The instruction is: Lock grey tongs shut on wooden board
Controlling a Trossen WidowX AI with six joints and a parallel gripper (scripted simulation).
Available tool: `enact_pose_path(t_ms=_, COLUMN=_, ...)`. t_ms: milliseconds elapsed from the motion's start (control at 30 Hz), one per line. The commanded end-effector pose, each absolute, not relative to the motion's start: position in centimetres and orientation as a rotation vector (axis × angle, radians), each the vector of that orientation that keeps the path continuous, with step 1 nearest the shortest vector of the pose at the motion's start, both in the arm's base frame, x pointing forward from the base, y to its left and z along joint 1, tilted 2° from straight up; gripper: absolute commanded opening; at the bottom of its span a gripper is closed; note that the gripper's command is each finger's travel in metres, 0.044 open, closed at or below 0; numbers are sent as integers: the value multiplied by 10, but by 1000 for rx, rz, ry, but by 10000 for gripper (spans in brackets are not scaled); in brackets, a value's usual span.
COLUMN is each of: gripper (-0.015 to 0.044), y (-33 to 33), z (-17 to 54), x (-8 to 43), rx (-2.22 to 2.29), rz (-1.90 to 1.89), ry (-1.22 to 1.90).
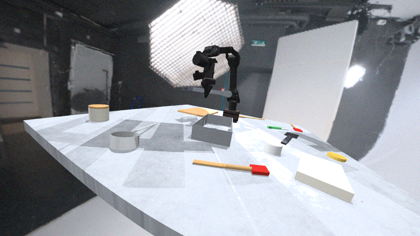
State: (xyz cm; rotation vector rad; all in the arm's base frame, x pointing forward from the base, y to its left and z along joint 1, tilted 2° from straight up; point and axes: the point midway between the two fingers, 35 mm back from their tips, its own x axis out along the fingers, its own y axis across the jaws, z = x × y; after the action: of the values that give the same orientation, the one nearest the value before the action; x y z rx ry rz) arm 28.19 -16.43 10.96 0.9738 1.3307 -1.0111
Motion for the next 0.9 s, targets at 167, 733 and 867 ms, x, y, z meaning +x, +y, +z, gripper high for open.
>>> enact_pose_path(t_ms=167, gripper=-150, y=-203, z=113, x=253, rx=866, rz=-913, ry=1374)
enact_pose_path(t_ms=733, gripper=-150, y=-266, z=117, x=182, rx=656, rz=-721, ry=1456)
enact_pose_path(t_ms=867, gripper=-150, y=-277, z=118, x=163, rx=606, rz=-676, ry=1474)
